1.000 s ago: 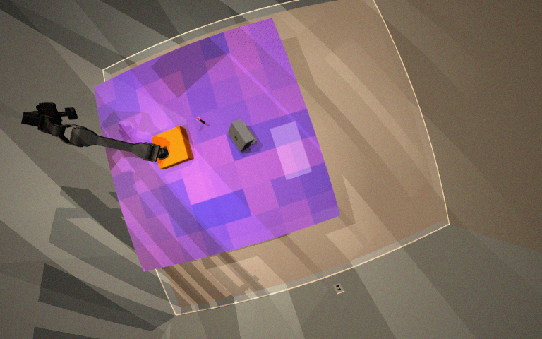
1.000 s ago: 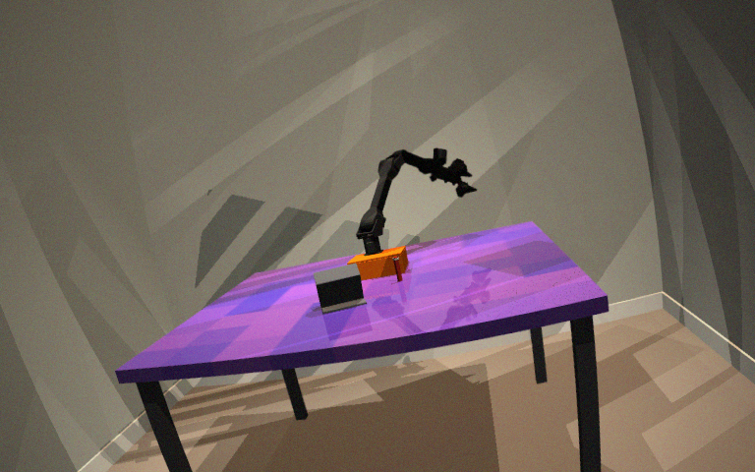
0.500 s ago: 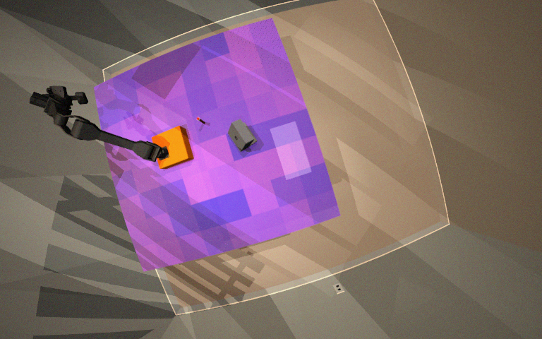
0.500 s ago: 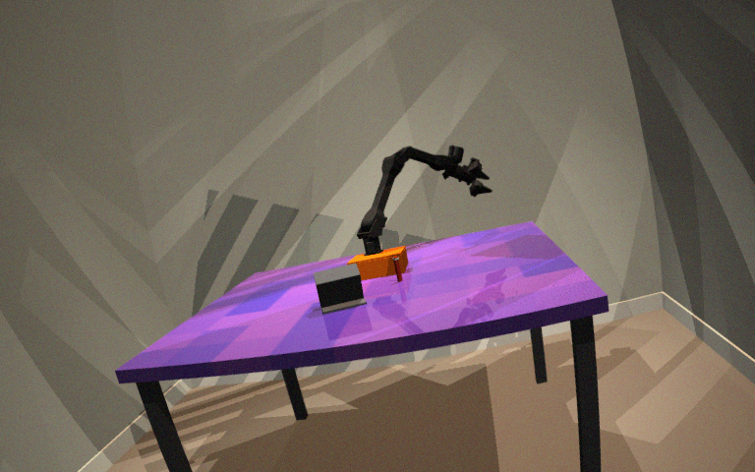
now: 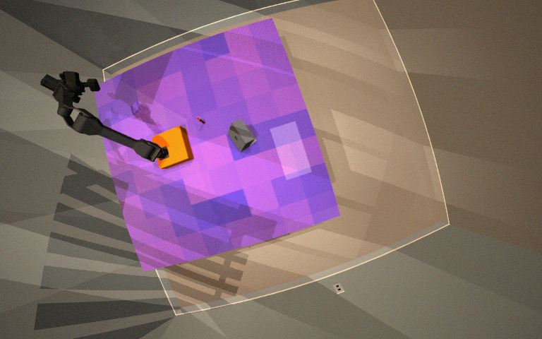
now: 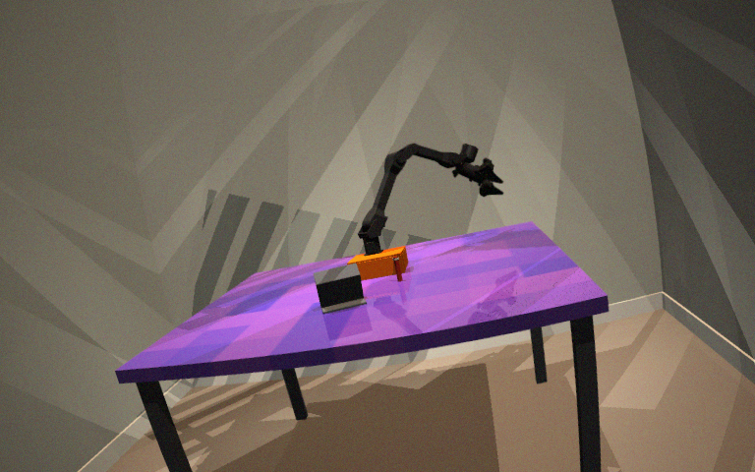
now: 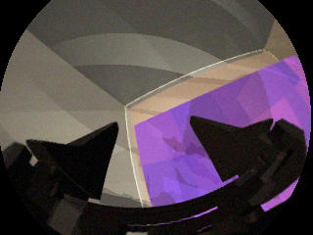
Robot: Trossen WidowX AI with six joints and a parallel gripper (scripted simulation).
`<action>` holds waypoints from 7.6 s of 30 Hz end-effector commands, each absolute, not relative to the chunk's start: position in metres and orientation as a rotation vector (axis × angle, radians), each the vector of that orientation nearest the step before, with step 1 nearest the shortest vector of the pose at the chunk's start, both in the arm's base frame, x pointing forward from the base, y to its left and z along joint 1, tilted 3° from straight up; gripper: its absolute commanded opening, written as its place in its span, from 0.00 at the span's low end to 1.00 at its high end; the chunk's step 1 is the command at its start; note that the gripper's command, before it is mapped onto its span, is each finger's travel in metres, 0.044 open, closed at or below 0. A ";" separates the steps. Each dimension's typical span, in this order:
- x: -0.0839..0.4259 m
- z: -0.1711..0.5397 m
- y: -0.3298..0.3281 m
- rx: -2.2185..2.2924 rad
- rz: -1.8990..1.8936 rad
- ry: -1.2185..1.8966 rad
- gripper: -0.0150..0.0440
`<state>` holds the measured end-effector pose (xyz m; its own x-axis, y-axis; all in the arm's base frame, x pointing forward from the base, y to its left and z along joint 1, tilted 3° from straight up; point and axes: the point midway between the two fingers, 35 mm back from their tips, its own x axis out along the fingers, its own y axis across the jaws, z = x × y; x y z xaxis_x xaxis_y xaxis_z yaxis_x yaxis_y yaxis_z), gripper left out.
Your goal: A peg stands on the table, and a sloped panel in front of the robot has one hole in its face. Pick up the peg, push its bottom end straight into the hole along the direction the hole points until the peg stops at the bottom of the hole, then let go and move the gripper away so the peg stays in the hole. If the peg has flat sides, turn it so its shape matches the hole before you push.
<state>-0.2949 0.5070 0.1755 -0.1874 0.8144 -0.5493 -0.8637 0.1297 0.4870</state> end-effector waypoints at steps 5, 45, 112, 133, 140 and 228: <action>-0.244 0.167 0.519 -0.130 1.438 0.889 1.00; 0.019 0.125 0.503 -0.378 1.069 0.895 1.00; 0.263 0.078 0.243 -0.569 0.605 1.280 1.00; 0.271 0.070 0.151 -0.523 0.524 1.451 1.00; 0.267 0.068 0.122 -0.494 0.505 1.509 1.00; 0.268 0.063 0.112 -0.482 0.497 1.526 0.25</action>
<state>0.2662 0.1111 0.0498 -0.0207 -0.0006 -0.9998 -0.5809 0.8139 0.0115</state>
